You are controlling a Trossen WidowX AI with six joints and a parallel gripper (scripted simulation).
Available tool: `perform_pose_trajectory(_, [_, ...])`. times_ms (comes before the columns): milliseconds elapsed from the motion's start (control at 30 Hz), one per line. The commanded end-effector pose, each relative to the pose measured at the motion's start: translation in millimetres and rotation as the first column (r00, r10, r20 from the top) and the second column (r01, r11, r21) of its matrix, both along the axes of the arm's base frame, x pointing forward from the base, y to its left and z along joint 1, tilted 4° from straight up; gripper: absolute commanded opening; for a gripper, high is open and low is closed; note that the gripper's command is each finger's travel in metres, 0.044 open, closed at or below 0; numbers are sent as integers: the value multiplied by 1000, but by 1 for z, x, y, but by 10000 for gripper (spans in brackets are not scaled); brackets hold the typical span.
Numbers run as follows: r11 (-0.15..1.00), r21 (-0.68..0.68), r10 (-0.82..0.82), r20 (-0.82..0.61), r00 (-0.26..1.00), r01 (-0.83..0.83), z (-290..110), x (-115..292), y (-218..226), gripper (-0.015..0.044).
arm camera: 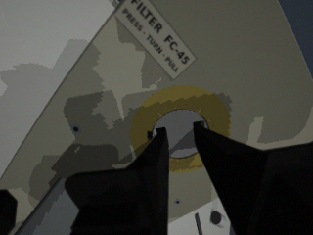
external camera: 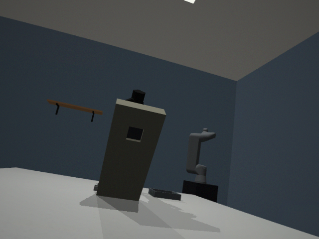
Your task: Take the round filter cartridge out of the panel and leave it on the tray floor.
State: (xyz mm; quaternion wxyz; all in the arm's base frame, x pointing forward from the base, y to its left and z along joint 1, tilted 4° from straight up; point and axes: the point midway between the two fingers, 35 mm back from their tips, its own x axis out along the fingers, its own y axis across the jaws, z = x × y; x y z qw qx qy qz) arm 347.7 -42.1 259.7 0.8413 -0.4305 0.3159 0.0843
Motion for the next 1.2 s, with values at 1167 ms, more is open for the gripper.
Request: perform_pose_trajectory(1167, [972, 192, -142, 16, 990, 136, -7, 11, 0, 0])
